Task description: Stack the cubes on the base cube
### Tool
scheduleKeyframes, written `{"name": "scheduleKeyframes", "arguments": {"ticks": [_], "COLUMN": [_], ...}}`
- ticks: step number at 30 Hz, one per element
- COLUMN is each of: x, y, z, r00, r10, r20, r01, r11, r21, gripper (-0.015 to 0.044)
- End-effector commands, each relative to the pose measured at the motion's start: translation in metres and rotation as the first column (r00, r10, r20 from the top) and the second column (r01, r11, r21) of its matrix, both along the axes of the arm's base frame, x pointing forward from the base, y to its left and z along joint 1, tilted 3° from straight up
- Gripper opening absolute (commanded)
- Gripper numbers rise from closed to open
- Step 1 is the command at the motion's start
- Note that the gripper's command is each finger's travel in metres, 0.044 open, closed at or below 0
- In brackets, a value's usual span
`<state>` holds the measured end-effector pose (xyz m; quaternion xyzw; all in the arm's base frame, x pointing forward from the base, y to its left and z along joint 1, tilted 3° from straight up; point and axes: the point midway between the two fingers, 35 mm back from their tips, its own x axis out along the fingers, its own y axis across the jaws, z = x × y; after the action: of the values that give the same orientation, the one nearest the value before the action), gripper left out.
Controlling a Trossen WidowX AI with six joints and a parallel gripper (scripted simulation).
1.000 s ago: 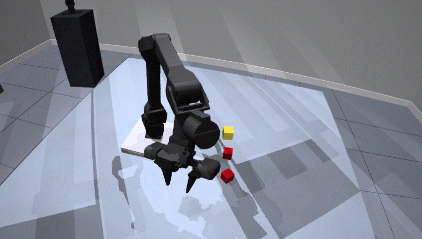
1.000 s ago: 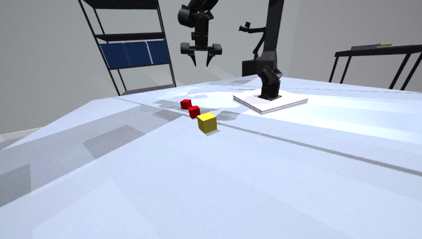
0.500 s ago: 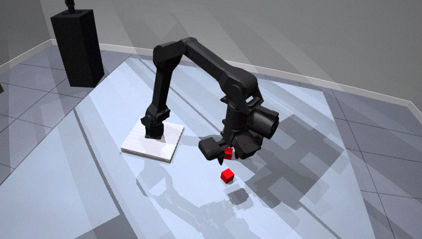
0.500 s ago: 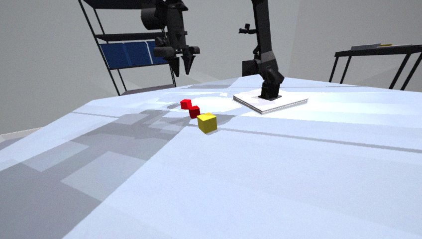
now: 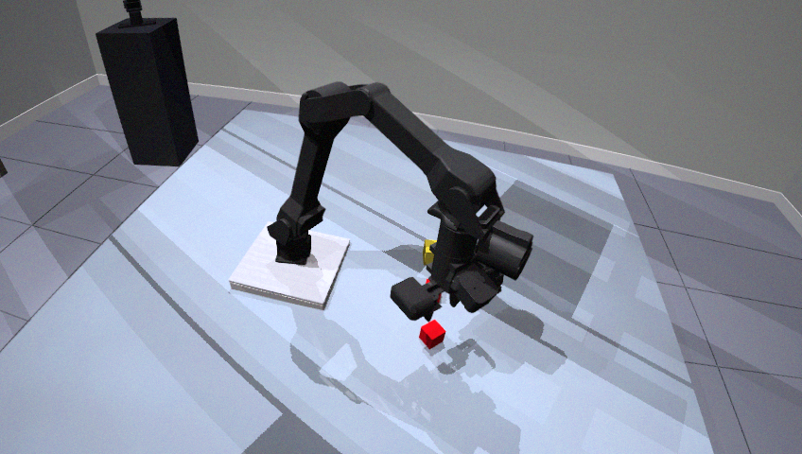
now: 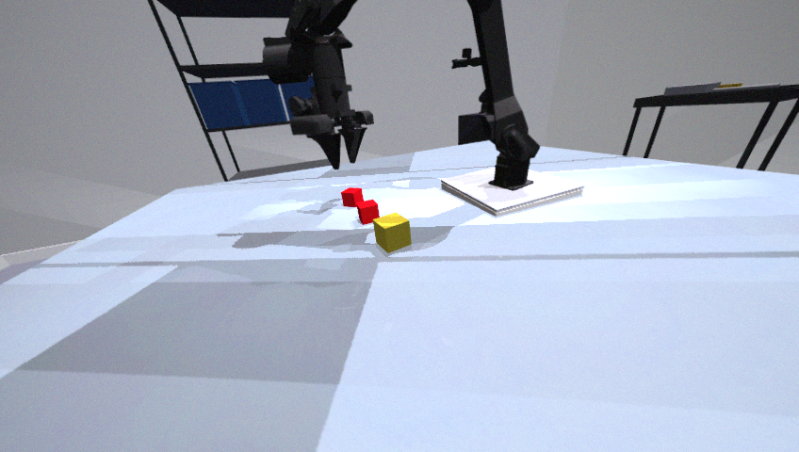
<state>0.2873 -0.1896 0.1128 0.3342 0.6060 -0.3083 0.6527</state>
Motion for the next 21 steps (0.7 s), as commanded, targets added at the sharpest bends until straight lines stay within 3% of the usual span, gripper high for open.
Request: {"name": "scheduleKeyframes", "arguments": {"ticks": [1, 21], "x": [-0.001, 0.001], "y": [0.003, 0.003], "z": [-0.022, -0.051], "r00": [1.000, 1.000], "r10": [0.002, 0.003], "r20": [-0.012, -0.012], "r01": [-0.002, -0.003], "r11": [1.000, 1.000], "r21": [0.014, 0.014], "gripper": [0.0265, 0.0265]}}
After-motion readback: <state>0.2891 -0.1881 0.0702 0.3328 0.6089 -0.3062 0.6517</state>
